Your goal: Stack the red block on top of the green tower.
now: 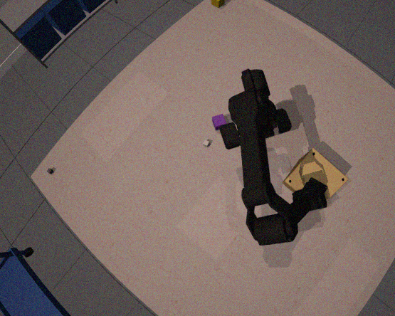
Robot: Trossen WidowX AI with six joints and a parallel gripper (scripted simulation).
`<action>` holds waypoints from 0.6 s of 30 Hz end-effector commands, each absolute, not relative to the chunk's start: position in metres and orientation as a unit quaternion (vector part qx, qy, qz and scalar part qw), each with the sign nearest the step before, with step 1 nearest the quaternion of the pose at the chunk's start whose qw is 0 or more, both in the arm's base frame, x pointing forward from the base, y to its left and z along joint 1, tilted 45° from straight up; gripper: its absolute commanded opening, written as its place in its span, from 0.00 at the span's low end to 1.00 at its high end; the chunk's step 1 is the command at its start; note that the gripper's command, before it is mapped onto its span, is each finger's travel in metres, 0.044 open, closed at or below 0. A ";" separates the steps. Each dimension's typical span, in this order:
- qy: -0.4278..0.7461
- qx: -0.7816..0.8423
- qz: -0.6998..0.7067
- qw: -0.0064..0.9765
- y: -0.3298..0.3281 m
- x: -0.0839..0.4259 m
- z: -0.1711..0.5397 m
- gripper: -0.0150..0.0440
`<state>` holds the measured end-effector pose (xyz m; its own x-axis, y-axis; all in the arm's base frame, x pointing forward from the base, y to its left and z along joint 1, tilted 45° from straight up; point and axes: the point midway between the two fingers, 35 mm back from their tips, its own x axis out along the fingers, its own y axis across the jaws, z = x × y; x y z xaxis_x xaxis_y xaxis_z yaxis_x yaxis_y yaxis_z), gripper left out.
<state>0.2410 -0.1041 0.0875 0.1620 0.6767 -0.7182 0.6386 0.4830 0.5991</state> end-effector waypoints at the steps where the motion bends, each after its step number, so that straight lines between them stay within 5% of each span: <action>1: 0.651 0.508 0.014 0.564 -0.119 0.239 0.070 0.25; 18: 0.650 0.502 0.025 0.570 -0.160 0.229 0.026 0.25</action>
<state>0.2303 -0.1579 0.0310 0.1635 0.6796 -0.7152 0.6279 0.4874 0.6068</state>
